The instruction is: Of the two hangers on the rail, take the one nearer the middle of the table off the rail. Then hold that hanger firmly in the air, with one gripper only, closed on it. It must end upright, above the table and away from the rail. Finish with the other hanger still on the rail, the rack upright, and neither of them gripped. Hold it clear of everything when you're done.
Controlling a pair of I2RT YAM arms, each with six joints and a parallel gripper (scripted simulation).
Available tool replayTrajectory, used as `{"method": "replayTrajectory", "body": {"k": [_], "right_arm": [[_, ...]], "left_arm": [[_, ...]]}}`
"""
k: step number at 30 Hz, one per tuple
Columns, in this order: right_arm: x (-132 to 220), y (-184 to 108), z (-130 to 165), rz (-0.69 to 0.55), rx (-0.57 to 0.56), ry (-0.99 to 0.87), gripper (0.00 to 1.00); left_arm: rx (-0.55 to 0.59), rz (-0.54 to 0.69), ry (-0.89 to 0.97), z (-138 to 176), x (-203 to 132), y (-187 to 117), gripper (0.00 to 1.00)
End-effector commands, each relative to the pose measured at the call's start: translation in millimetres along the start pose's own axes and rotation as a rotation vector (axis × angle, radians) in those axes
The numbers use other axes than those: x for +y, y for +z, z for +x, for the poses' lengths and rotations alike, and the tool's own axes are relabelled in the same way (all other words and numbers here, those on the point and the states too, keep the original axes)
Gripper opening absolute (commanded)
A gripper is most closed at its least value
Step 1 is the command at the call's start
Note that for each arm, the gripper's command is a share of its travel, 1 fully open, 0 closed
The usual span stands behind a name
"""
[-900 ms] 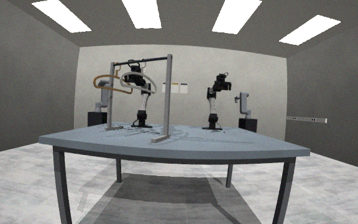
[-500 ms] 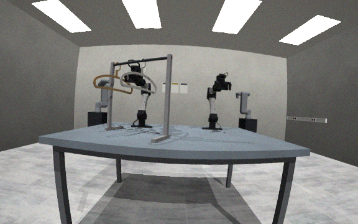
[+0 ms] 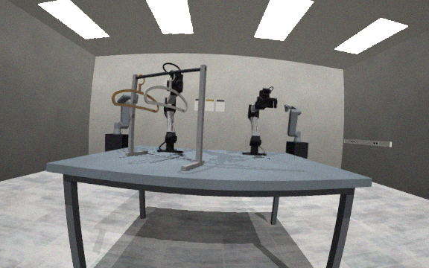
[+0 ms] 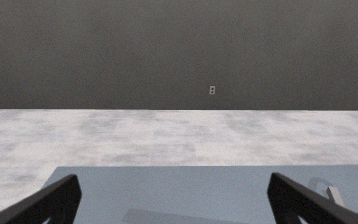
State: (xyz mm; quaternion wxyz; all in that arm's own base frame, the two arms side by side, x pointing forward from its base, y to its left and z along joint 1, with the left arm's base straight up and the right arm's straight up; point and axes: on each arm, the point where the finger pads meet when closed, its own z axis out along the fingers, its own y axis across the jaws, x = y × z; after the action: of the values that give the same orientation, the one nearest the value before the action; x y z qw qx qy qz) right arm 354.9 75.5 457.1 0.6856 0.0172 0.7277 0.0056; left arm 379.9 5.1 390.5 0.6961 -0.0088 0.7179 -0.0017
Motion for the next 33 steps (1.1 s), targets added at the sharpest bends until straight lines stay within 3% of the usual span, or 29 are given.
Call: {"method": "replayTrajectory", "body": {"k": [1, 11, 33], "right_arm": [[-7, -7, 6, 0.271, 0.211, 0.033, 0.54], [48, -31, -18, 0.346, 0.285, 0.039, 0.54], [44, -33, -20, 0.342, 0.282, 0.048, 0.54]], "left_arm": [[-0.015, 0.001, -0.001, -6, 0, -1, 1.0], [-0.015, 0.001, -0.001, -6, 0, -1, 1.0], [-0.015, 0.001, -0.001, -6, 0, -1, 1.0]]}}
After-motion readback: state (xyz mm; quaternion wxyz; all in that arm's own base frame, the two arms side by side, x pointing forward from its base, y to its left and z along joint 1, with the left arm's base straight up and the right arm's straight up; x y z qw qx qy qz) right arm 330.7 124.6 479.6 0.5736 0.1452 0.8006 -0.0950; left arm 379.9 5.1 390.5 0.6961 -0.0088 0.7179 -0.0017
